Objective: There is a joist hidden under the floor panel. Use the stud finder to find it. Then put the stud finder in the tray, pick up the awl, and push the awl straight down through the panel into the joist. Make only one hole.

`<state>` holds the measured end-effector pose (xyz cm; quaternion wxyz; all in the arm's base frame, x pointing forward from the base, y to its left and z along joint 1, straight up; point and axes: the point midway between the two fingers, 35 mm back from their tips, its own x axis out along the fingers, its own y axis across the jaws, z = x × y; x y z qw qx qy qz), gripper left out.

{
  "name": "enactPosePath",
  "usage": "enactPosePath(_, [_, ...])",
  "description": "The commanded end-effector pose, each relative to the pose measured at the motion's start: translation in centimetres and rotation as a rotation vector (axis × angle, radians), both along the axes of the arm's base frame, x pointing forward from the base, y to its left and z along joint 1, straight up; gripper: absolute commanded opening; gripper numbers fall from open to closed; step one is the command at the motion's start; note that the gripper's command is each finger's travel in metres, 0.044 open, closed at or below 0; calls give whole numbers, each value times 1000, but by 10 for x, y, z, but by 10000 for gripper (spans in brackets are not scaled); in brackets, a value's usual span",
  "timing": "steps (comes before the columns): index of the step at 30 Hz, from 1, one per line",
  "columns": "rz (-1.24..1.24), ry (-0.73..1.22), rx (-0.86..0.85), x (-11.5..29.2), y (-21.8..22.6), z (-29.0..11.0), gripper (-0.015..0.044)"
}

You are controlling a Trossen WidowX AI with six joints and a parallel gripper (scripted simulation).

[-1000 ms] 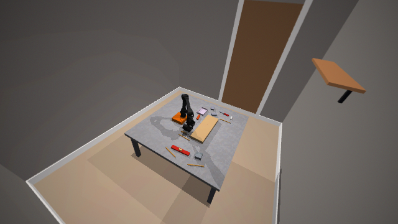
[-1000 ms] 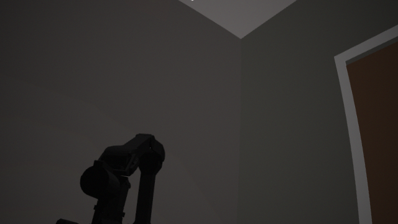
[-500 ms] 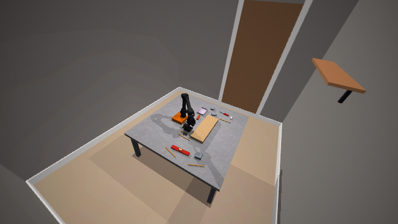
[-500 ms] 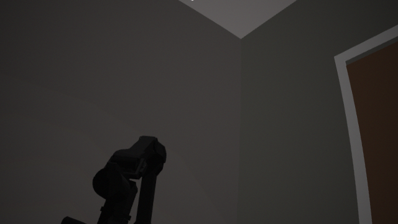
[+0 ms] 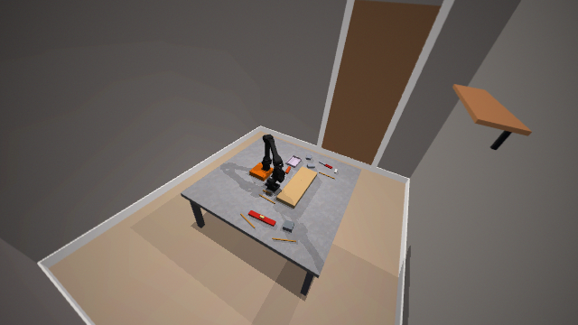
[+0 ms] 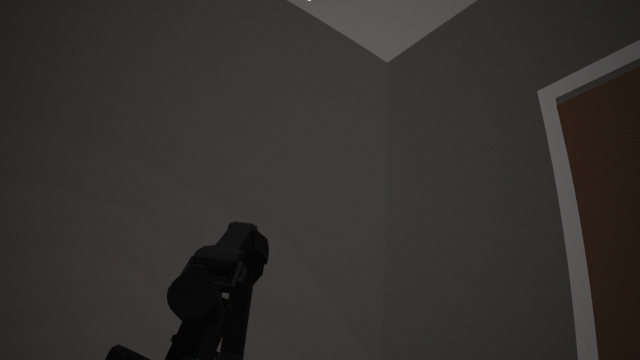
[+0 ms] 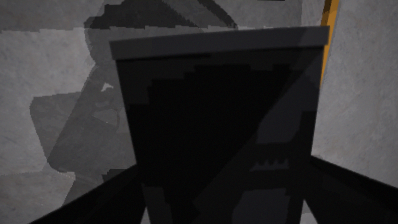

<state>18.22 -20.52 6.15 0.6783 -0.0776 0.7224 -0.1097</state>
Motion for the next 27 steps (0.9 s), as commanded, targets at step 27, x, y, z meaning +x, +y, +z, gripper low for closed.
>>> enactPosePath(27, [-8,13,-229,0,6,-3,0])
